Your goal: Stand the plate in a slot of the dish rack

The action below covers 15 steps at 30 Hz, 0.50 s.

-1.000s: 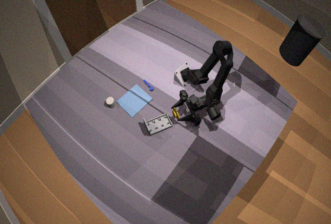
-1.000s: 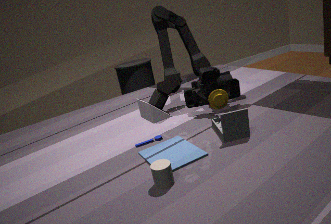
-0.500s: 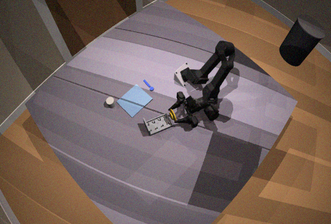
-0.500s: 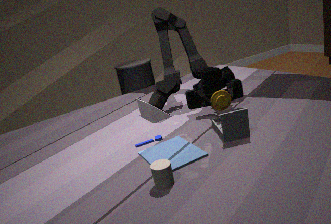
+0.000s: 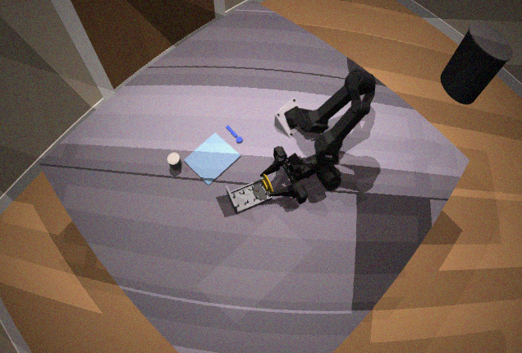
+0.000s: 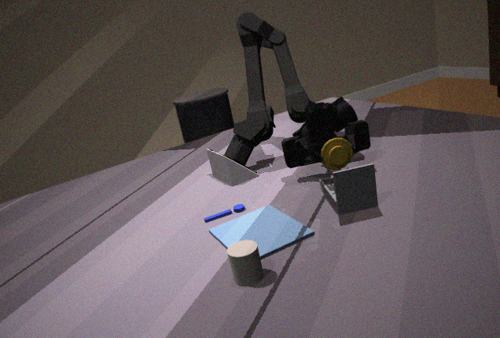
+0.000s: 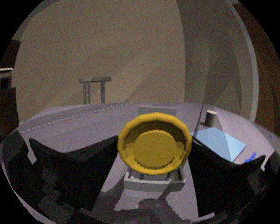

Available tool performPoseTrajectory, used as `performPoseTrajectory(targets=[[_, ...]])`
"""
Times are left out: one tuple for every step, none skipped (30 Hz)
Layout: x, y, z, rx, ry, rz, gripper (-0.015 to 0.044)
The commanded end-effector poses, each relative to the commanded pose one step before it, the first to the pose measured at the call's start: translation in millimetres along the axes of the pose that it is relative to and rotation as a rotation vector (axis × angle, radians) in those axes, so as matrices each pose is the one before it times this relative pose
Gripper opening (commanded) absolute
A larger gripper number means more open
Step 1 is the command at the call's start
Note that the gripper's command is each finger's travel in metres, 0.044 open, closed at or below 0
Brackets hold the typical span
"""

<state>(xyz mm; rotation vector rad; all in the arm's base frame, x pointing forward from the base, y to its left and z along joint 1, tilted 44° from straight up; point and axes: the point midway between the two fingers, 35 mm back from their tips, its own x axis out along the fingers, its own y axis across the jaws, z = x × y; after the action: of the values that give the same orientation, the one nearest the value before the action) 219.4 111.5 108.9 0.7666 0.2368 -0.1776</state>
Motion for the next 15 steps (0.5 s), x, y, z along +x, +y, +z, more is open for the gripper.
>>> performPoseTrajectory(targets=[[5.36, -3.20, -0.78, -0.0056, 0.00018, -0.00377, 0.0000], [2.35, -0.13, 0.01, 0.0013, -0.00015, 0.00049, 0.0000], [2.32, -0.15, 0.08, 0.0012, -0.00033, 0.00071, 0.0000], [1.80, -0.12, 0.11, 0.0009, -0.00038, 0.00071, 0.0000], [1.08, -0.08, 0.09, 0.0005, -0.00028, 0.00049, 0.0000], [0.36, -0.03, 0.03, 0.0002, -0.00010, 0.00017, 0.0000], [0.00, 0.00, 0.00, 0.0000, 0.00000, 0.00000, 0.0000], [0.00, 0.00, 0.00, 0.0000, 0.00000, 0.00000, 0.0000], [0.69, -0.15, -0.04, 0.0004, 0.00004, 0.00004, 0.0000], [1.39, -0.31, -0.06, 0.0008, 0.00004, 0.00013, 0.0000], [2.04, -0.48, -0.04, 0.0011, -0.00004, 0.00031, 0.0000], [2.21, -0.54, 0.02, 0.0011, -0.00017, 0.00050, 0.0000], [2.17, -0.56, 0.08, 0.0010, -0.00030, 0.00065, 0.0000], [1.68, -0.45, 0.10, 0.0008, -0.00033, 0.00062, 0.0000], [1.00, -0.28, 0.08, 0.0004, -0.00024, 0.00042, 0.0000]])
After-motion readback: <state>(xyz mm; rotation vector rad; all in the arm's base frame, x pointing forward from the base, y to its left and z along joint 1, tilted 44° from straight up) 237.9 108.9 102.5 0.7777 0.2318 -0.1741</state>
